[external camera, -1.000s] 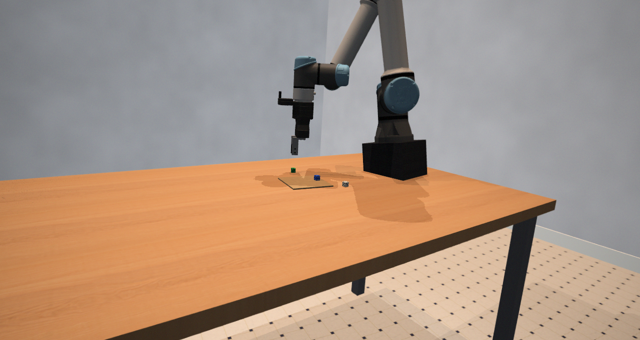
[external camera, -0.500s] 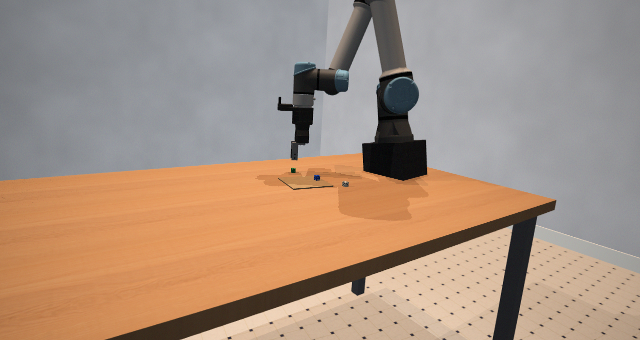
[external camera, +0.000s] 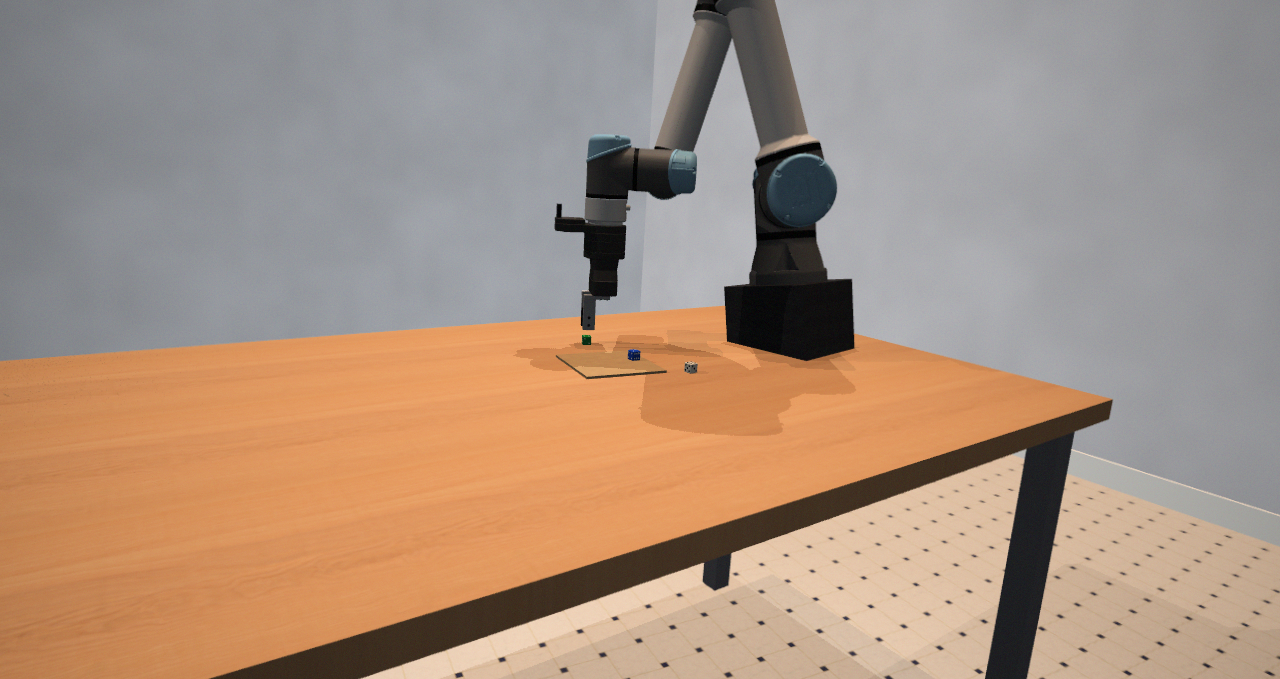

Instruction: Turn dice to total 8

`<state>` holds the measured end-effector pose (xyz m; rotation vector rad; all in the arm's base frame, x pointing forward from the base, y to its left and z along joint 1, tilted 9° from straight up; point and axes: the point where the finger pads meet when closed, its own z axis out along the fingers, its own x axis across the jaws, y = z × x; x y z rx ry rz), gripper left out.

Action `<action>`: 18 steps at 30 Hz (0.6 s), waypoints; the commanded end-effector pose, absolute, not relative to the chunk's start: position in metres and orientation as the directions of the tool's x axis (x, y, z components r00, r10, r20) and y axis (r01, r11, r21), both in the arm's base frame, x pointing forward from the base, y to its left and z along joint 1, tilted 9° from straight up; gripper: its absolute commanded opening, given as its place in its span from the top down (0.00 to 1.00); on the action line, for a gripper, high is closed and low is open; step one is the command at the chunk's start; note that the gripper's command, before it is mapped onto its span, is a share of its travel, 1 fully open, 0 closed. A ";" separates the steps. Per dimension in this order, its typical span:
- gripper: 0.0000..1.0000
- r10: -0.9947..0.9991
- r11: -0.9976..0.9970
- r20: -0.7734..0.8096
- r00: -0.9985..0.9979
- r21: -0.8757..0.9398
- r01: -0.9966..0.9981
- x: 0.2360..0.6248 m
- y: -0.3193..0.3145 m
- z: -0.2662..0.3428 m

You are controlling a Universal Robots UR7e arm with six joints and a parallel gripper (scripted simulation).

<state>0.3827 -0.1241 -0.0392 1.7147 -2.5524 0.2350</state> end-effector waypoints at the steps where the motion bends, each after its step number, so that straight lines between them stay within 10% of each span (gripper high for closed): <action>1: 0.36 -0.915 0.370 0.133 -0.381 -0.096 -0.924 0.383 -0.125 -0.043; 18: 0.36 -0.915 0.370 0.133 -0.381 -0.096 -0.924 0.384 -0.126 -0.046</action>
